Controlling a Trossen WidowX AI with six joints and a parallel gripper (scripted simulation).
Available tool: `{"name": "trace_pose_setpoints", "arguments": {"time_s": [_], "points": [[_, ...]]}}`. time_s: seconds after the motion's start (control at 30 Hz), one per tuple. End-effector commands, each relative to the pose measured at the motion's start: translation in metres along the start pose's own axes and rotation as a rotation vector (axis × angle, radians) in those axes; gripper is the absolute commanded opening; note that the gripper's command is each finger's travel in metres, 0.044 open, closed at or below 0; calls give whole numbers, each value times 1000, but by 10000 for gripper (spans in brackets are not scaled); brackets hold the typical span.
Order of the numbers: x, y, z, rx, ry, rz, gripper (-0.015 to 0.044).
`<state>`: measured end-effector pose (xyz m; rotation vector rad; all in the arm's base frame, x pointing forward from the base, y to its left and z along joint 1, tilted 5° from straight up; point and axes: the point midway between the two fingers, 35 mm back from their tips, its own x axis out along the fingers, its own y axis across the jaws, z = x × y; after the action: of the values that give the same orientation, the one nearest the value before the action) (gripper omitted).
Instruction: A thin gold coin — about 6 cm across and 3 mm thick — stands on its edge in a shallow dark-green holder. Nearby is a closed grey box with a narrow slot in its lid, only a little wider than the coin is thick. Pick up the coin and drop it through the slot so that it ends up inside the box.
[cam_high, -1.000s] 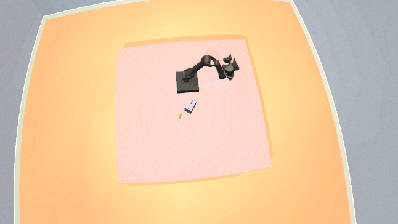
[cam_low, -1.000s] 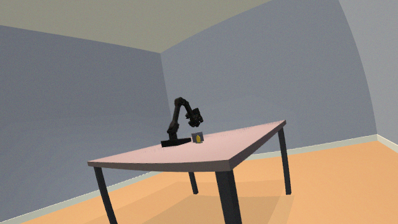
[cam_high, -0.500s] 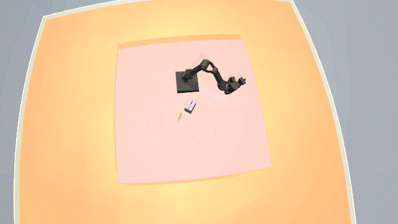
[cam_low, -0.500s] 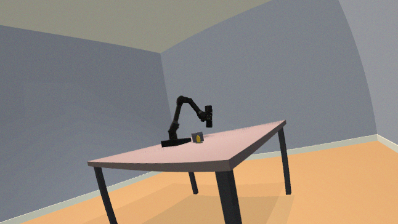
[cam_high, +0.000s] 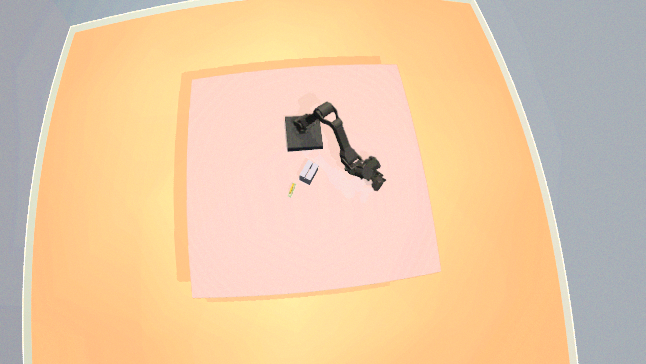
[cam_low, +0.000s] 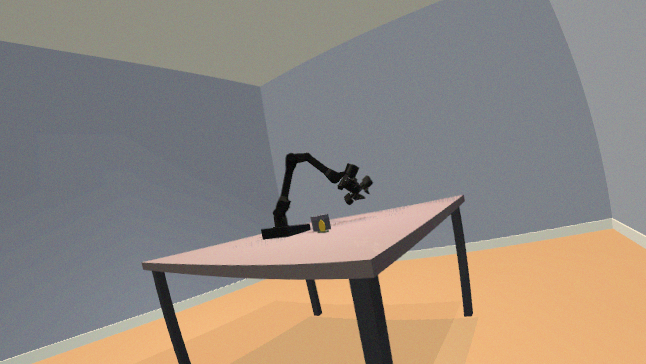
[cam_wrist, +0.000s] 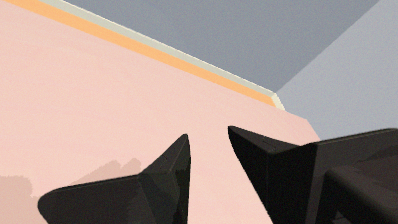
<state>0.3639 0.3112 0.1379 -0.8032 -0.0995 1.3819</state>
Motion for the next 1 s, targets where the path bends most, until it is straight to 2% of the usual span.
{"name": "trace_pose_setpoints", "arguments": {"time_s": [0.0,0.23,0.5,0.73,0.97], "points": [[-42,-27,-52,321,198,-76,161],[-120,-37,-123,822,473,-217,161],[-219,-19,-173,1353,737,-419,161],[-306,17,-188,1797,947,-628,161],[-378,59,-179,2157,1121,-827,161]]}}
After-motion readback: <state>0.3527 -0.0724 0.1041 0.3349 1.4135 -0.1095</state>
